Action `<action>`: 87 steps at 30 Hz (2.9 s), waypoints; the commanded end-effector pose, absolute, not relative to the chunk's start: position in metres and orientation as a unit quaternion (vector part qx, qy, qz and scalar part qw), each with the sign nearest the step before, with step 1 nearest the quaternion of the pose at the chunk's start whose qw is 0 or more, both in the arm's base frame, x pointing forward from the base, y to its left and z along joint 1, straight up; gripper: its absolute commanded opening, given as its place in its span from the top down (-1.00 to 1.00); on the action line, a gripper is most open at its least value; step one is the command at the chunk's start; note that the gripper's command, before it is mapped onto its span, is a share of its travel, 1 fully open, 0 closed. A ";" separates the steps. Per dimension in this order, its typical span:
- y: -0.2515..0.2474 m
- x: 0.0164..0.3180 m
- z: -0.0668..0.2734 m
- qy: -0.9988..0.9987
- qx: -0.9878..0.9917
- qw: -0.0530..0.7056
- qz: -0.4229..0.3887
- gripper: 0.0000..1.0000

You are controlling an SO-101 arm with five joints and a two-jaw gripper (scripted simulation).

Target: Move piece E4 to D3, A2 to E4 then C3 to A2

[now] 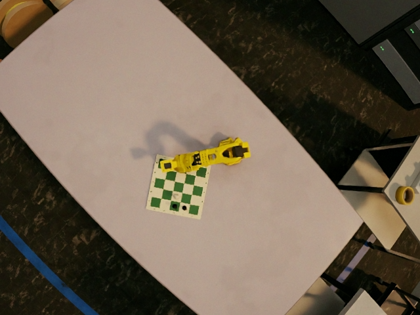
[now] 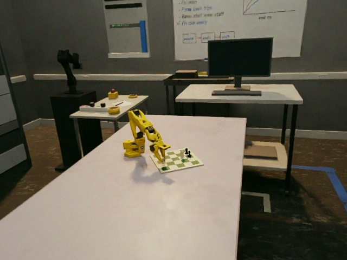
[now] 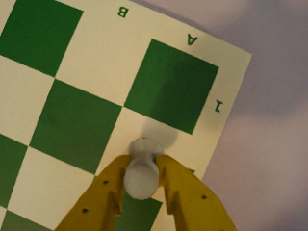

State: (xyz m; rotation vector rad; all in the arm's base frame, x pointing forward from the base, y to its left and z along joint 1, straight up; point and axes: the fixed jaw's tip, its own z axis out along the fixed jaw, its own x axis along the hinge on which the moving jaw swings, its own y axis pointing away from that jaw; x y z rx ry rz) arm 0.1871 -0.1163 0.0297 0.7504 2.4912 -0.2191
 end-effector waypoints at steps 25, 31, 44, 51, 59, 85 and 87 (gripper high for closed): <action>-0.111 0.186 0.026 0.925 0.266 0.258 -0.078 1.00; -0.112 0.188 0.030 0.925 0.267 0.258 -0.078 1.00; -0.113 0.188 0.030 0.925 0.267 0.258 -0.078 1.00; -0.113 0.188 0.027 0.925 0.267 0.258 -0.078 1.00; -0.113 0.188 0.023 0.925 0.267 0.258 -0.078 1.00; -0.111 0.186 0.016 0.925 0.267 0.258 -0.078 1.00; -0.111 0.185 0.016 0.925 0.267 0.258 -0.078 1.00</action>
